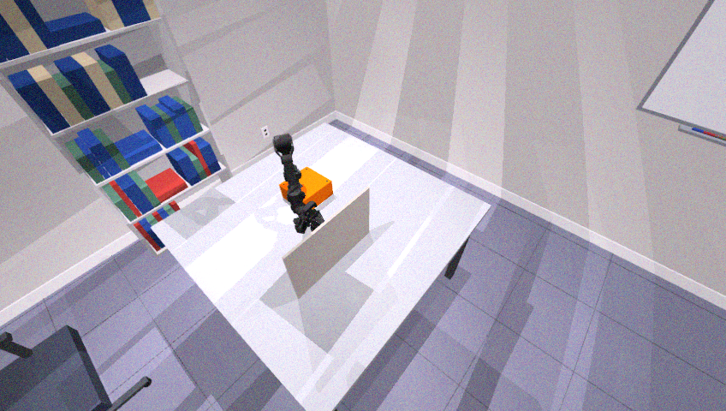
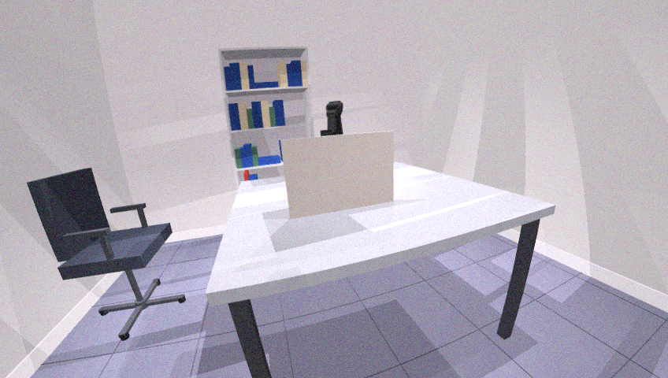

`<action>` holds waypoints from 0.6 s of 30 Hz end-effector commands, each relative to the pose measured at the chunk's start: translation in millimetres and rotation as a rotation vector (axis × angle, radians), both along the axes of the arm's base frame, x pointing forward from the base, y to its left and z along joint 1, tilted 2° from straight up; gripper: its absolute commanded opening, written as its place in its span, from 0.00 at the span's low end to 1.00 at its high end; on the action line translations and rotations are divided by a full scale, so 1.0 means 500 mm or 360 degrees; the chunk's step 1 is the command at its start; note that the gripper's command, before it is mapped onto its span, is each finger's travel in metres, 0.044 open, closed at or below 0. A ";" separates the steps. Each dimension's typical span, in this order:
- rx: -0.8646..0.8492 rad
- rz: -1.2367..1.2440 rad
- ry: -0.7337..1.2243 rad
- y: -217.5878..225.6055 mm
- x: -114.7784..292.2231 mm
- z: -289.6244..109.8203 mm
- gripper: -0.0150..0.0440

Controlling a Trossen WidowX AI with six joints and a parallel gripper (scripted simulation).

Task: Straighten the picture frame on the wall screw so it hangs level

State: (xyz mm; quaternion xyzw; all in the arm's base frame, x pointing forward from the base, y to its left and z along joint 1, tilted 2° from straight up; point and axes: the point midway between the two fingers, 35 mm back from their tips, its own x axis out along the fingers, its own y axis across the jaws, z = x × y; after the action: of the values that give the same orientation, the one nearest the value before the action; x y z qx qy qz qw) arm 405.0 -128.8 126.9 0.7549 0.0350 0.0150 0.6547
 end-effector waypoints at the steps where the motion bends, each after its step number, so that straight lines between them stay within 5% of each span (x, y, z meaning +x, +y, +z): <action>1: 0.0002 -0.0003 -0.0014 0.004 0.000 0.006 0.25; 18: 0.0002 -0.0003 -0.0014 0.007 0.000 0.004 0.25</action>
State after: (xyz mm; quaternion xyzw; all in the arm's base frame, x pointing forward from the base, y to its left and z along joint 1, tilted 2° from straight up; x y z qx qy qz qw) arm 404.7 -125.2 128.0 0.7544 0.0344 0.0161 0.6553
